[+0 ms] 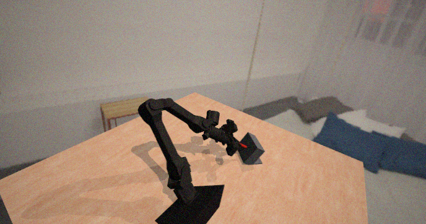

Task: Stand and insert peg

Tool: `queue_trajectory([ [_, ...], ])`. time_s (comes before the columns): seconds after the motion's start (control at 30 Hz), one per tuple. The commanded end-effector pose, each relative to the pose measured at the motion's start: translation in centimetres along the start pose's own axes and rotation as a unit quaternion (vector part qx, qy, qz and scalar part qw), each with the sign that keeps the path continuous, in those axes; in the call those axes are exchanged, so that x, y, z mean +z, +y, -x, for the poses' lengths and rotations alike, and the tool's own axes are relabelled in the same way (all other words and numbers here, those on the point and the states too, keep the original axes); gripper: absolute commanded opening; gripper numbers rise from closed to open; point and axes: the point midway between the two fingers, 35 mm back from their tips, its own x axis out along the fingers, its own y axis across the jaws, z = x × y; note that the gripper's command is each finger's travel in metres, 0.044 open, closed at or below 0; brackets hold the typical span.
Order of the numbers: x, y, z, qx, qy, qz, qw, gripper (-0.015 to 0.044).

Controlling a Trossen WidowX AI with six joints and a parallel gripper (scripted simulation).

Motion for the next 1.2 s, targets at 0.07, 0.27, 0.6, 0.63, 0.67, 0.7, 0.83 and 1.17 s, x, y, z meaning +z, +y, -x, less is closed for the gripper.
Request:
queue_trajectory([
  [0.07,0.0,0.2,-0.4,0.002,0.000,0.002,1.000,0.0000],
  [0.27,0.0,0.2,-0.8,0.002,0.000,0.002,1.000,0.0000],
  [0.6,0.0,0.2,-1.4,0.002,0.000,0.002,1.000,0.0000],
  [0.63,0.0,0.2,-1.5,0.002,0.000,0.002,1.000,0.0000],
  [0.67,0.0,0.2,-1.5,0.002,0.000,0.002,1.000,0.0000],
  [0.7,0.0,0.2,-1.6,0.002,0.000,0.002,1.000,0.0000],
  [0.83,0.0,0.2,-1.8,0.002,0.000,0.002,1.000,0.0000],
  [1.17,0.1,0.2,-2.2,0.002,0.000,0.002,1.000,0.0000],
])
